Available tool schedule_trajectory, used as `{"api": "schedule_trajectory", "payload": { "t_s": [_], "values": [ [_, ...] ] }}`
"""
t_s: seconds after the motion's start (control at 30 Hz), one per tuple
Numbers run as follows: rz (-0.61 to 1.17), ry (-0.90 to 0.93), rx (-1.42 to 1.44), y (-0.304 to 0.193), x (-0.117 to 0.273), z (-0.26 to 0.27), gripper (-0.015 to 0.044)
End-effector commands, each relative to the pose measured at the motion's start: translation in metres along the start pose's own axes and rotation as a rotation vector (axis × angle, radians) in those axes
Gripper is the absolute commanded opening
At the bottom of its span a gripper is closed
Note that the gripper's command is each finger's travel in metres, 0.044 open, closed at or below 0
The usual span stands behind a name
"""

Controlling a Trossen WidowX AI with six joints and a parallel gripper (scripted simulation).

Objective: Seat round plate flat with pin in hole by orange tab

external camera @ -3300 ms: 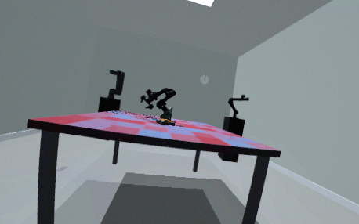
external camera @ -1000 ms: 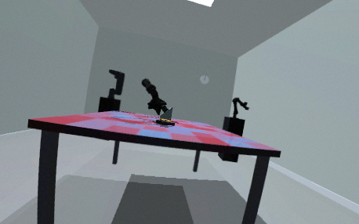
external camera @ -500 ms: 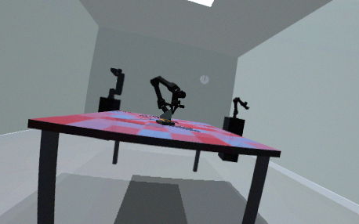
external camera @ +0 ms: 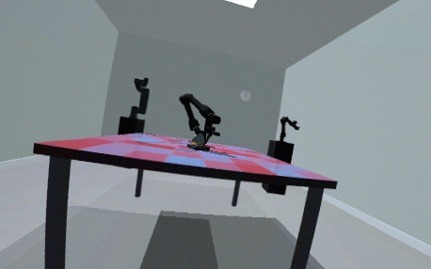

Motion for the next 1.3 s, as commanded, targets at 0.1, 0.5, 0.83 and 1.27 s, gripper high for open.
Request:
{"api": "schedule_trajectory", "payload": {
  "t_s": [0.1, 0.5, 0.83, 1.27],
  "values": [
    [-0.007, -0.005, 0.004, -0.005, 0.0, -0.002, 0.0],
    [-0.006, -0.005, 0.004, -0.019, -0.002, -0.007, 0.0],
    [-0.006, -0.006, 0.005, -0.029, -0.001, -0.015, 0.0],
    [-0.005, -0.006, 0.005, -0.038, 0.001, -0.027, 0.0]
  ]
}}
Point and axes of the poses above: the point midway between the two fingers, 35 mm back from their tips, its own x axis back along the fingers, its own z axis across the jaws, y = z × x, the point moved 10 cm from there along x, back along the fingers, and after that the axes turned 4 degrees about x, right-handed, at the moved point
